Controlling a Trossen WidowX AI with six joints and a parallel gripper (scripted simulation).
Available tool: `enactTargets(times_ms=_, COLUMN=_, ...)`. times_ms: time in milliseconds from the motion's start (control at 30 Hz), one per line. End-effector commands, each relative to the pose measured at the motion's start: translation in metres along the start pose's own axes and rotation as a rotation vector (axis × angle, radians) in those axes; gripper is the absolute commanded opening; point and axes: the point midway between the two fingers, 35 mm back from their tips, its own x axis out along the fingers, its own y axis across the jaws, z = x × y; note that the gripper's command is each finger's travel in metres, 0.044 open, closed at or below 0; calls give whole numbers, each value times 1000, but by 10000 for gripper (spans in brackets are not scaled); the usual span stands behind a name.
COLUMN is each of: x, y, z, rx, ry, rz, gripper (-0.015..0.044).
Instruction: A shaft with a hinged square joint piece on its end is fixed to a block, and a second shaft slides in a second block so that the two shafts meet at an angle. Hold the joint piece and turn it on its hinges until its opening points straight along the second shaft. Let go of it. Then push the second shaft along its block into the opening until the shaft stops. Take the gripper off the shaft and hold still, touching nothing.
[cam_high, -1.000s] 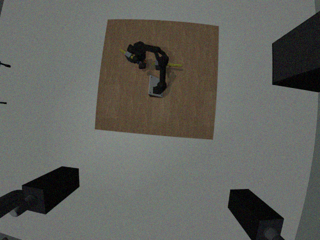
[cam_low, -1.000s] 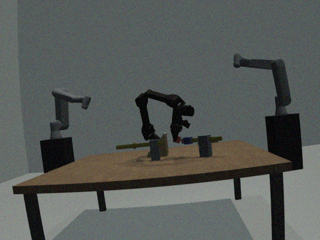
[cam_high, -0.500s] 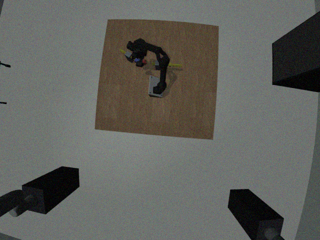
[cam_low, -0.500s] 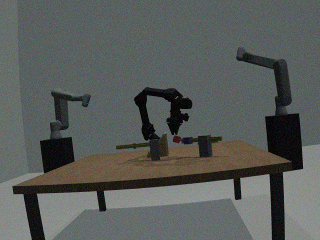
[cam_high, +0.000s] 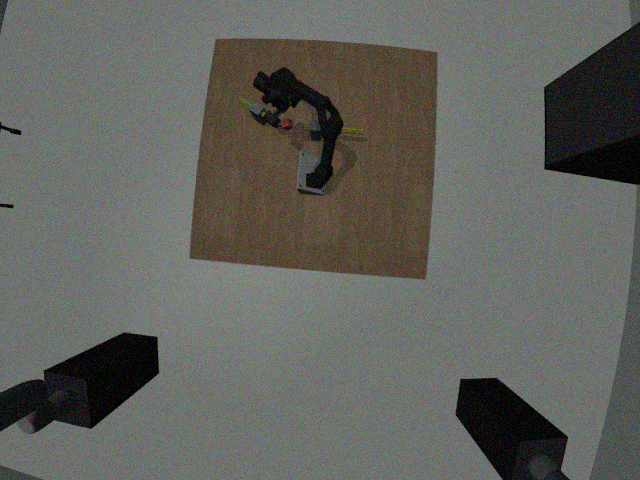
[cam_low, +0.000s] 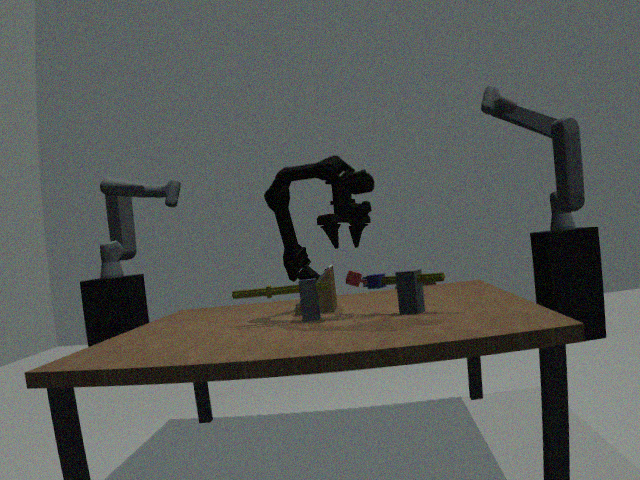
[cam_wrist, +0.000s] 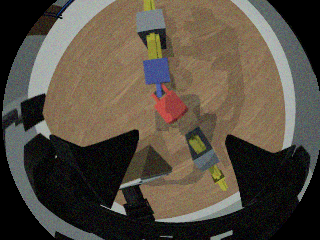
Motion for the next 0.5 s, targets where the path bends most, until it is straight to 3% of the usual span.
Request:
enactTargets(times_ms=0, x=-23, y=-1, z=-4, rx=154, ry=-40, rz=27, gripper=440)
enactTargets(times_ms=467, x=-29, y=-9, z=-12, rx=312, ry=-41, rz=41, gripper=440)
